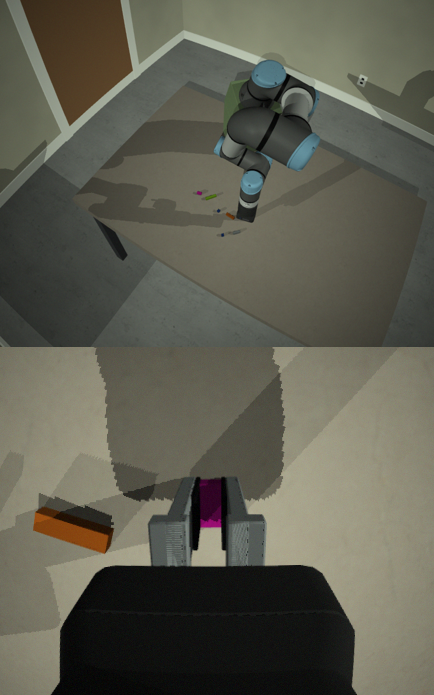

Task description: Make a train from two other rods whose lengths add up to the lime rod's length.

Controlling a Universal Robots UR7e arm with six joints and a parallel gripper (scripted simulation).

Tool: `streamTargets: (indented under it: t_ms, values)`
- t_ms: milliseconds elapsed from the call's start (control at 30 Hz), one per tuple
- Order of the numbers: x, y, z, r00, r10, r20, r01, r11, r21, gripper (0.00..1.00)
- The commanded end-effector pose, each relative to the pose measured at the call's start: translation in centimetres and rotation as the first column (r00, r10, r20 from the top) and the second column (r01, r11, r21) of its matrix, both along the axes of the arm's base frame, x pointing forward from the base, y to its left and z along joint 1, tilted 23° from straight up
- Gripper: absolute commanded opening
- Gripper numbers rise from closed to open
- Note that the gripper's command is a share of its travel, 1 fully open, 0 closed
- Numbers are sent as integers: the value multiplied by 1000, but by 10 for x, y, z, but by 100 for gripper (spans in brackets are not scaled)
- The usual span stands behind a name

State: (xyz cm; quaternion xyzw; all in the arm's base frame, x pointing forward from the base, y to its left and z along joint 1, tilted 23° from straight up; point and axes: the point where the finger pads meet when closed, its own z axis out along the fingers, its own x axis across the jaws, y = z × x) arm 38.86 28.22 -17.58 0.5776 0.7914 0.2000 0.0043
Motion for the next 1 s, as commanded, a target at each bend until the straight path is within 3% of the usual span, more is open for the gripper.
streamTargets:
  t_ms: [0,400,967]
  values:
    - [0,0,0,1000,0,1,0,1000,0,24]
    - [-1,-2,7,1000,0,1,0,1000,0,24]
    - [-14,-19,55,1000,0,1,0,1000,0,24]
